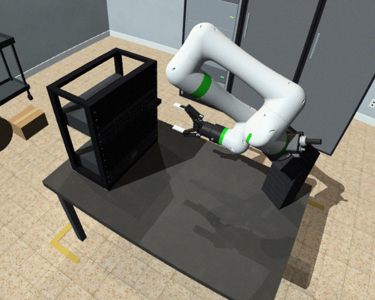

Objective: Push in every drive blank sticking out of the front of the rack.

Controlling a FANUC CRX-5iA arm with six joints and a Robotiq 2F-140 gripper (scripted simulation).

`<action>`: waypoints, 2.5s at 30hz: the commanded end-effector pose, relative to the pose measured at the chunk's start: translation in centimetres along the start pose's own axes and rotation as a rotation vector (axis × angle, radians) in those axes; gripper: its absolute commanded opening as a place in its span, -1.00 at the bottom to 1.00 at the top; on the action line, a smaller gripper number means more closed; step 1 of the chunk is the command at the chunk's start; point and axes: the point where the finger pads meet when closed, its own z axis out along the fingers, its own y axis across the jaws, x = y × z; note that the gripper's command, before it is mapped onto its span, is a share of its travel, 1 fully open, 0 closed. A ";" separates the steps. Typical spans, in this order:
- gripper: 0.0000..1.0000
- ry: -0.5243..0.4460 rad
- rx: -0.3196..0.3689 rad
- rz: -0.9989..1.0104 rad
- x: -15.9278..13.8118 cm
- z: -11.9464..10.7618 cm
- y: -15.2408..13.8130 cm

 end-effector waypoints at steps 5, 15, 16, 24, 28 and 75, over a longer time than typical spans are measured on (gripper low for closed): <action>1.00 0.000 -0.001 0.000 0.0 0.0 0.0; 1.00 0.000 -0.001 0.000 0.0 0.0 0.0; 1.00 0.000 -0.001 0.000 0.0 0.0 0.0; 1.00 0.000 -0.001 0.000 0.0 0.0 0.0; 1.00 0.000 -0.001 0.000 0.0 0.0 0.0; 1.00 -0.003 -0.001 0.000 -7.0 10.9 -1.6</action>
